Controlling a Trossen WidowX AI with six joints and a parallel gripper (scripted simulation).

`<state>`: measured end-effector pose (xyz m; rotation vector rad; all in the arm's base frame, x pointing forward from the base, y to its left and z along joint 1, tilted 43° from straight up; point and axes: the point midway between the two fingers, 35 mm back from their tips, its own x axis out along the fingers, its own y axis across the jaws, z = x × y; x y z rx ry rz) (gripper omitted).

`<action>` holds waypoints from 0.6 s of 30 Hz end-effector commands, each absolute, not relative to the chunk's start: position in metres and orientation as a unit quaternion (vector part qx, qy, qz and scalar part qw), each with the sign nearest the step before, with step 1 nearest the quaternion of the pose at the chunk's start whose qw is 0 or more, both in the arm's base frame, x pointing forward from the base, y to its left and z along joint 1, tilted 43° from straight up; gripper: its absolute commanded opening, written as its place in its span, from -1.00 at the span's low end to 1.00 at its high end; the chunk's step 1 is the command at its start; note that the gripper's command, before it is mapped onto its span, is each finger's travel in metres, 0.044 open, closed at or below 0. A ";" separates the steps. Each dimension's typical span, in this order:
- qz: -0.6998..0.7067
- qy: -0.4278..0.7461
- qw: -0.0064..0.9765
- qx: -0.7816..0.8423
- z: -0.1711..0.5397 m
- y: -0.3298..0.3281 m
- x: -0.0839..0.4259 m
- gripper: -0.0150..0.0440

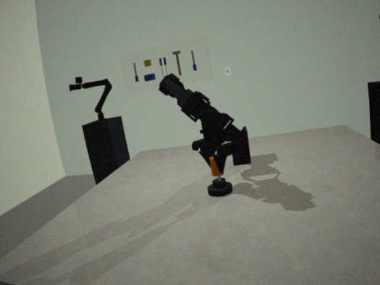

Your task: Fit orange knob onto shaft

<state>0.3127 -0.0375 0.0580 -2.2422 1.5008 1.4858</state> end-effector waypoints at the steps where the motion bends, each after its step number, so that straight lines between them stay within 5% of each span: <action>1: 0.496 0.469 0.006 -0.731 0.061 -0.037 0.315 -0.49; 18: 0.496 0.469 0.006 -0.731 0.059 -0.037 0.321 -0.49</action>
